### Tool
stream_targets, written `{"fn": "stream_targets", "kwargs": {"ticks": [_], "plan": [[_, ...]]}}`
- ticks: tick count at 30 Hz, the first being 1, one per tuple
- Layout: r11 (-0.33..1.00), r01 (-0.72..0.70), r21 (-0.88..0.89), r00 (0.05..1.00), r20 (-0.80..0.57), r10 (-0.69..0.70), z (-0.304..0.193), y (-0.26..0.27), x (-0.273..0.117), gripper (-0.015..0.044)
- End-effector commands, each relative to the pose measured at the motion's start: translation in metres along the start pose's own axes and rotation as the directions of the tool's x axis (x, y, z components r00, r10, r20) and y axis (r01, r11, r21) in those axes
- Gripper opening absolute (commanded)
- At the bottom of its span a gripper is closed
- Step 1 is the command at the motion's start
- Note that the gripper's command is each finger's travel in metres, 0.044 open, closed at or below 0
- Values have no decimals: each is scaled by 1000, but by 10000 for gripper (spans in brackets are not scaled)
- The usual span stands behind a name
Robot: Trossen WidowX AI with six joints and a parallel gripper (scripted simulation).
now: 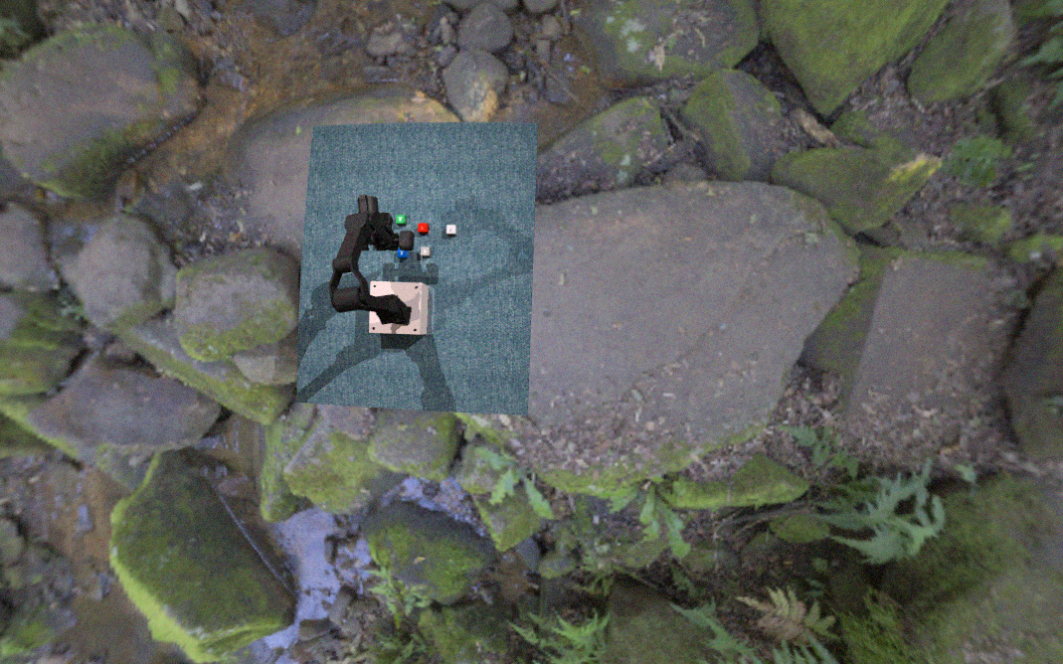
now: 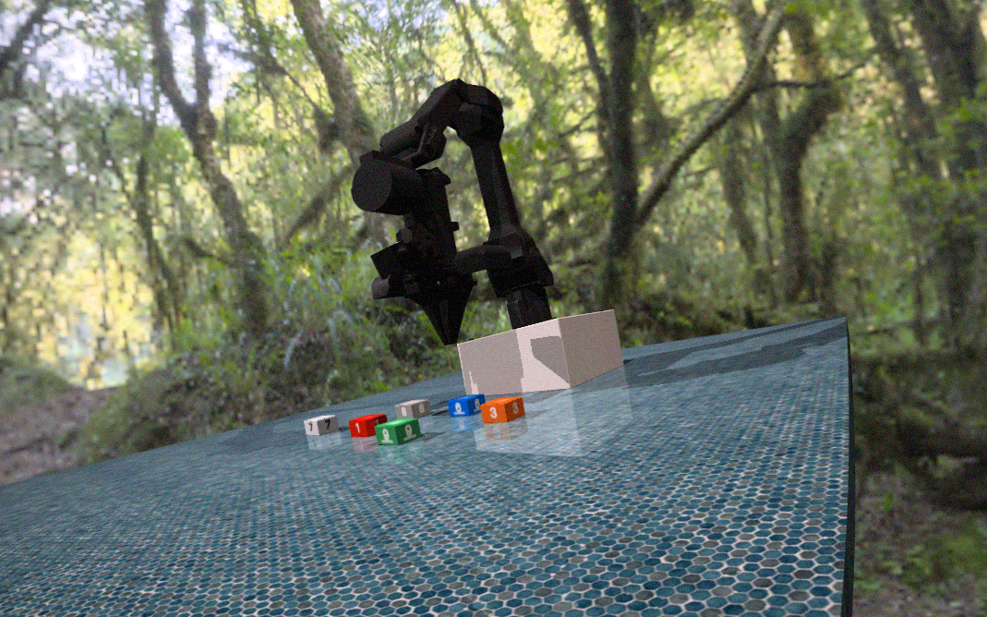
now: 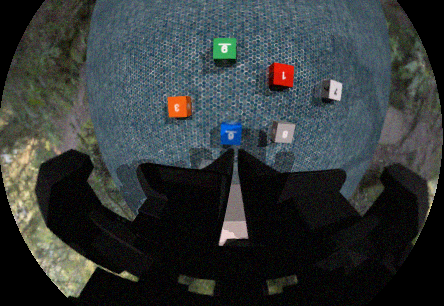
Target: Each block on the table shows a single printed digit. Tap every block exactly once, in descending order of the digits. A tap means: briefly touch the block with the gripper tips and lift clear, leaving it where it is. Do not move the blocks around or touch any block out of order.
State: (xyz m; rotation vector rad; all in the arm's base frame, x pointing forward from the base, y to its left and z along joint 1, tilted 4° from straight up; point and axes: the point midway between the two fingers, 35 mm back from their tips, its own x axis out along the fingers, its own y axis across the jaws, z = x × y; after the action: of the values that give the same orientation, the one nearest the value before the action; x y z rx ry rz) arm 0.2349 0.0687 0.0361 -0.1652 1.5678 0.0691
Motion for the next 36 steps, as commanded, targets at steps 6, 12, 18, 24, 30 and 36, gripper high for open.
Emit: {"fn": "stream_targets", "kwargs": {"ticks": [6, 12, 18, 24, 30, 36], "plan": [[1000, -4, 6, 1000, 13, 4, -2, 0, -39, 20], [1000, -17, 8, 1000, 19, 17, 32, 72, -43, 20], [1000, -14, 6, 1000, 16, 14, 40, 97, -42, 20], [1000, -14, 6, 1000, 17, 14, 43, 99, 10, 20], [1000, -14, 6, 1000, 16, 13, 41, 98, 39, 20], [1000, -13, 6, 1000, 16, 13, 41, 98, 43, 20]]}}
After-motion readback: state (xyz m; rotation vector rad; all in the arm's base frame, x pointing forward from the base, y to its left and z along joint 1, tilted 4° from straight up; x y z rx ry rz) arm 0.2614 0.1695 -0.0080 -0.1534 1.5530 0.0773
